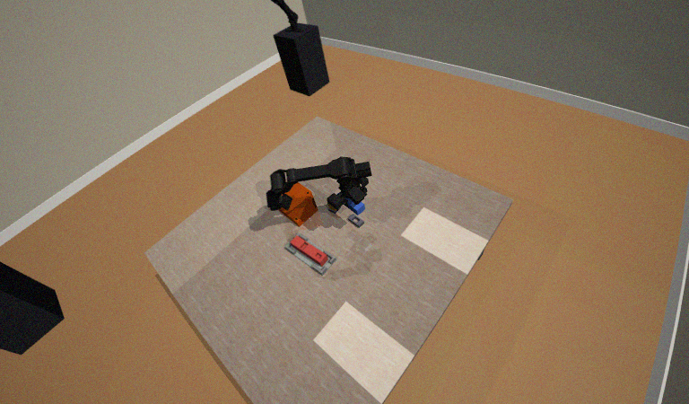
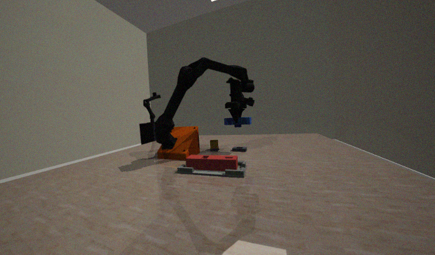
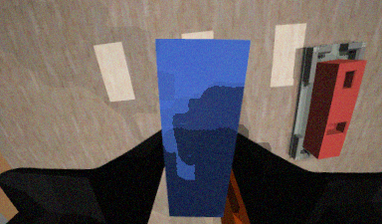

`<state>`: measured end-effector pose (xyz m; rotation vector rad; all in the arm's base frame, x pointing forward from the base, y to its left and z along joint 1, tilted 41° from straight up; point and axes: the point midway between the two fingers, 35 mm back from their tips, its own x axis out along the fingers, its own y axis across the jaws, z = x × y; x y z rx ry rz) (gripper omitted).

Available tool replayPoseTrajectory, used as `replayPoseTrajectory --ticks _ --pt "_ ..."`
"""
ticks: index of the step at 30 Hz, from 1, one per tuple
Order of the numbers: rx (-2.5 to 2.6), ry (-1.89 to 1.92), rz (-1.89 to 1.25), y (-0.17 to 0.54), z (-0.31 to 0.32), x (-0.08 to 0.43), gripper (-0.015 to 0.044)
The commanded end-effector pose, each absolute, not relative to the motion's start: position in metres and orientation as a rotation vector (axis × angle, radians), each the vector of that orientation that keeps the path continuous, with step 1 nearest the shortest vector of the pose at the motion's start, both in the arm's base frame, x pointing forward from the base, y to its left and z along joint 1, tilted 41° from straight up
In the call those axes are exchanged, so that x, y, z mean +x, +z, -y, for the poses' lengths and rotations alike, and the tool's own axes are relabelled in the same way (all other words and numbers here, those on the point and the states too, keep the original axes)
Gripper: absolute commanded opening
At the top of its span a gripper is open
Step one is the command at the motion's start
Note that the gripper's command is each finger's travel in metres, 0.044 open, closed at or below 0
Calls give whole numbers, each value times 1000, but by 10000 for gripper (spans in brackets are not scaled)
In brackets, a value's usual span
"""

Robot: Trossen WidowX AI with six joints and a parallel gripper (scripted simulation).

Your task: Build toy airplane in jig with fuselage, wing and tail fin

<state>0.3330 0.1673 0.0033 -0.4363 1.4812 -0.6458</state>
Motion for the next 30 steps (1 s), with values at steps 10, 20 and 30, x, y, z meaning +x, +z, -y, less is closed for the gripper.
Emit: replayPoseTrajectory --ticks 10,20,30 --pt "-279 -767 -1404 31 -136 335 0" --pt "-152 -872 -1335 51 -109 332 0" --pt "-24 -976 -1258 68 -82 326 0"
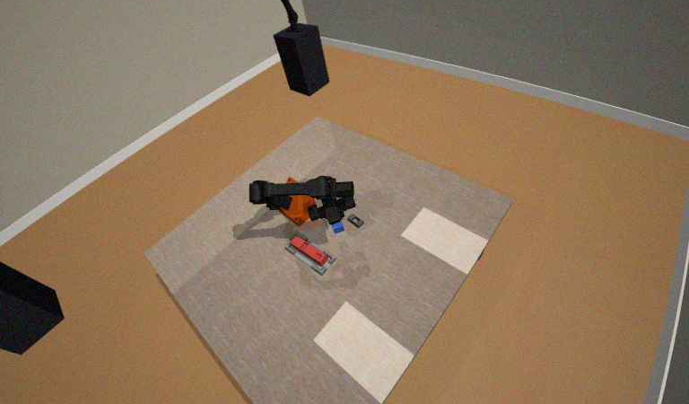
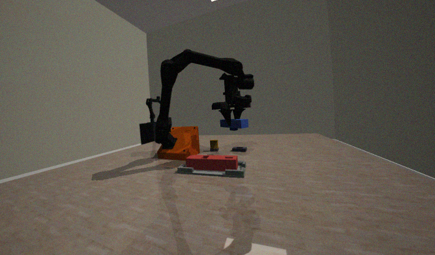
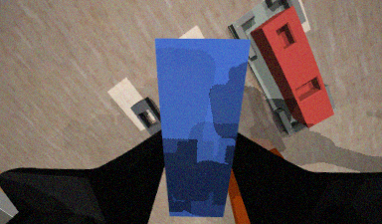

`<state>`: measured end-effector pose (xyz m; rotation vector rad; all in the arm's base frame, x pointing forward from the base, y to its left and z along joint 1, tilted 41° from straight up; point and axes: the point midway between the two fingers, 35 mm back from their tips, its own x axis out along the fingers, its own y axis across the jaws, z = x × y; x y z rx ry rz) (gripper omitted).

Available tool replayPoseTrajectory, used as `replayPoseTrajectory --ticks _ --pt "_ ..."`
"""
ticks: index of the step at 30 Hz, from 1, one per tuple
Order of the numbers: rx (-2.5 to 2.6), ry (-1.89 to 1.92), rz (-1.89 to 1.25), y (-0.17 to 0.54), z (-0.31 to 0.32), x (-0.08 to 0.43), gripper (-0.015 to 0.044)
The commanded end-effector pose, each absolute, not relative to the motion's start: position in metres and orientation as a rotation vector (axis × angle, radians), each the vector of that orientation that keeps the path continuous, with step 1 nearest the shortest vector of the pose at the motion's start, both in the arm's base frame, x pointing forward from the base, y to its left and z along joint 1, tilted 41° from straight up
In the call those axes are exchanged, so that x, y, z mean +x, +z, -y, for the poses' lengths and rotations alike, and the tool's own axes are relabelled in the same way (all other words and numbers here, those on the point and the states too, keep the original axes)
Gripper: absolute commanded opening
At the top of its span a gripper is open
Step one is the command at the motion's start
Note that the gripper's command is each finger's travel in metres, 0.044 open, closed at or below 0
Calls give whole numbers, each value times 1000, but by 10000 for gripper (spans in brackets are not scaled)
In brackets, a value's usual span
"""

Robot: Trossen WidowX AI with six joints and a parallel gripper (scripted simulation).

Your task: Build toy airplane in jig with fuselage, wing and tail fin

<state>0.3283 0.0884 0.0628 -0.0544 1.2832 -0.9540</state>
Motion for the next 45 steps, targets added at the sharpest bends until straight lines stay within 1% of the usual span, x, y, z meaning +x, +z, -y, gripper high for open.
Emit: replayPoseTrajectory --ticks 1,22,45 --pt "-11 -986 -1250 70 -79 325 0" --pt "260 -1199 -1057 101 -23 301 0" --pt "556 -1417 -797 123 33 258 0"
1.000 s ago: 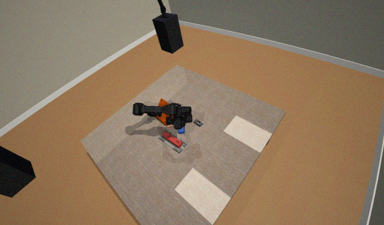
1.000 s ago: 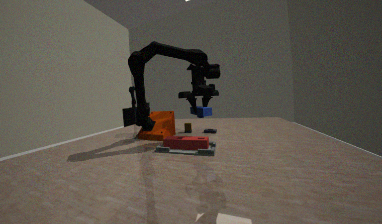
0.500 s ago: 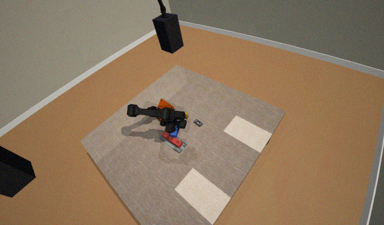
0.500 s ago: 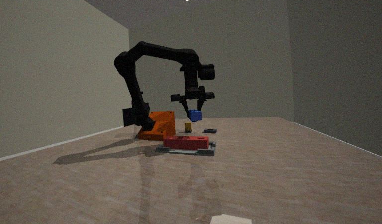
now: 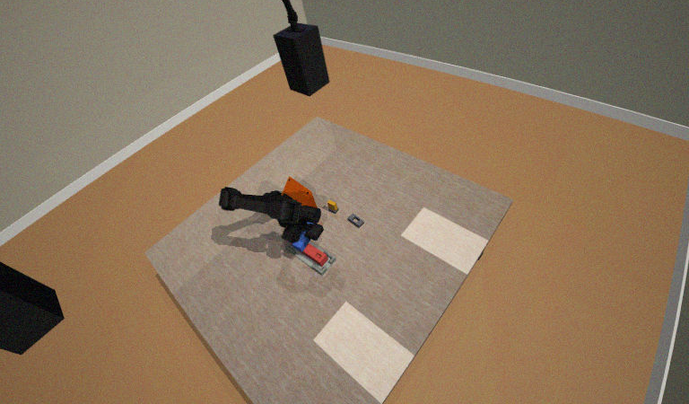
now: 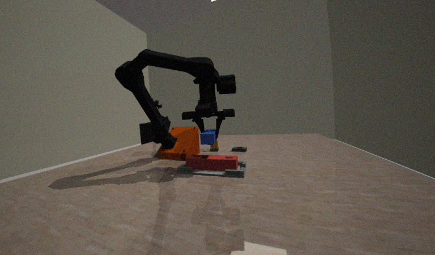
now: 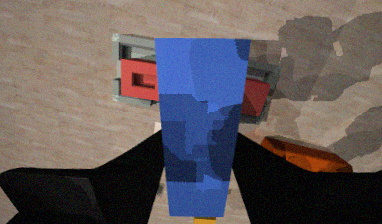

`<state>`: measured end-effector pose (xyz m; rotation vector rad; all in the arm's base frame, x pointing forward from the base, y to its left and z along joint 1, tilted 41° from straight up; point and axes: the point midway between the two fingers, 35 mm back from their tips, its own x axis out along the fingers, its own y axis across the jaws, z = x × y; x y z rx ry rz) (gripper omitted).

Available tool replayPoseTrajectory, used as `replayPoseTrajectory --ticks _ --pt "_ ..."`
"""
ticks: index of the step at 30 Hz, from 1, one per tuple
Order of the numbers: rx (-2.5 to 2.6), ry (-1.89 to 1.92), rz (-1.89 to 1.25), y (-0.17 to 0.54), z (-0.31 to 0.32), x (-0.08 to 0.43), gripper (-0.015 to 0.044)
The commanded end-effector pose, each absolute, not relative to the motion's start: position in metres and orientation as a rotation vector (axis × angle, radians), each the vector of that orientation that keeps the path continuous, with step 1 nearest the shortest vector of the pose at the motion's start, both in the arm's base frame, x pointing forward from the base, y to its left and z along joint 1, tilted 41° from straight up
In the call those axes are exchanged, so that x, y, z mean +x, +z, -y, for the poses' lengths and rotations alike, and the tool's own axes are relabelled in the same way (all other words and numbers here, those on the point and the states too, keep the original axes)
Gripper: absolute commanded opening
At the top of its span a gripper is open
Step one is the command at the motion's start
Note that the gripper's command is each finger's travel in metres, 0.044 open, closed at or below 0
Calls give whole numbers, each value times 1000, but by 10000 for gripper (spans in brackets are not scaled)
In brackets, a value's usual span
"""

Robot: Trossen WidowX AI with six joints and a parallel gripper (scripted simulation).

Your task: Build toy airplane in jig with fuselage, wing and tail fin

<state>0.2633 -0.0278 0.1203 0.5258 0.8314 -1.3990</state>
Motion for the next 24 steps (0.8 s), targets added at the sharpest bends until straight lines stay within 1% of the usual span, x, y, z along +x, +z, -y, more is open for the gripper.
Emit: replayPoseTrajectory --ticks 1,8,15,16,24 --pt "569 -1426 -784 123 35 256 0" --pt "637 -1474 -715 126 47 243 0" --pt "637 -1474 -715 126 47 243 184" --pt "637 -1474 -715 126 47 243 196" --pt "637 -1474 -715 126 47 243 196"
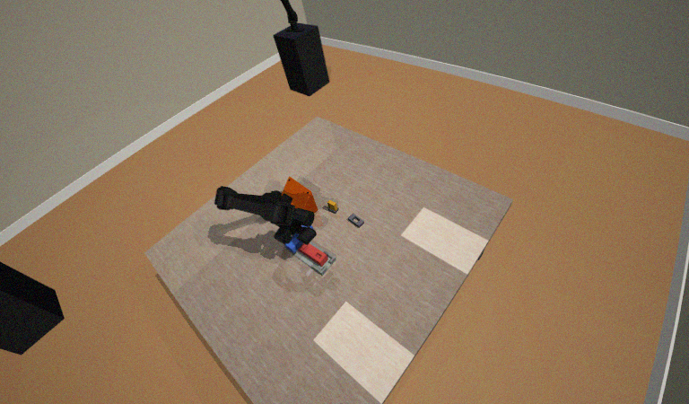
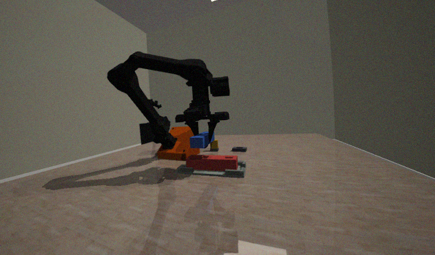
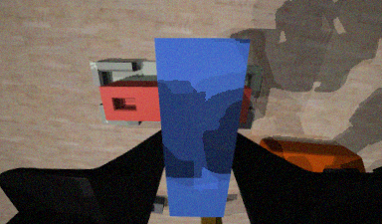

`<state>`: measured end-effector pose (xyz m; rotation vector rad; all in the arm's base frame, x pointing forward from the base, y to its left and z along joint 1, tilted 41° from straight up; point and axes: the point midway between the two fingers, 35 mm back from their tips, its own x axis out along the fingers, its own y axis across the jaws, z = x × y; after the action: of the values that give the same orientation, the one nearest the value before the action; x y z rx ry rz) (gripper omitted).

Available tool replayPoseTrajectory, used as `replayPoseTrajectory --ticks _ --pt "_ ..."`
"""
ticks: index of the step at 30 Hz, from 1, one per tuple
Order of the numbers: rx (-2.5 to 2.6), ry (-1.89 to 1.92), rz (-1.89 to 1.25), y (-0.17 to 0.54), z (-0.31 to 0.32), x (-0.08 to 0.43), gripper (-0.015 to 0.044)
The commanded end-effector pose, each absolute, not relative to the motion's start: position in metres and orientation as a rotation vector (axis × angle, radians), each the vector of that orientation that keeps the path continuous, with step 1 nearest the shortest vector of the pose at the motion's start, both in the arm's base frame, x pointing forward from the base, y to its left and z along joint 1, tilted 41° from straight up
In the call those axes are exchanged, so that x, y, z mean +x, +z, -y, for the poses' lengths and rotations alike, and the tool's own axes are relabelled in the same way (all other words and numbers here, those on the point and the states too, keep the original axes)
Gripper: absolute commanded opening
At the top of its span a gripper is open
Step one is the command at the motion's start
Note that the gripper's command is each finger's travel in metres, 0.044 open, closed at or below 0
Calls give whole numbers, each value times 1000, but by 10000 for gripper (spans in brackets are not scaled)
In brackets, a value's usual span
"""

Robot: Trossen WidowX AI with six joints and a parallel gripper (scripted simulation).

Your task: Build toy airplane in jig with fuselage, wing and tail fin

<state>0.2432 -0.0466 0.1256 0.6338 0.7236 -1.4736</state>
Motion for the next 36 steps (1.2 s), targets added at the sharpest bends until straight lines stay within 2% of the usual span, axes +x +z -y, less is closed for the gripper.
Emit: replayPoseTrajectory --ticks 1,36 --pt "637 -1474 -715 126 47 243 196" --pt "636 -1474 -713 97 74 243 196"
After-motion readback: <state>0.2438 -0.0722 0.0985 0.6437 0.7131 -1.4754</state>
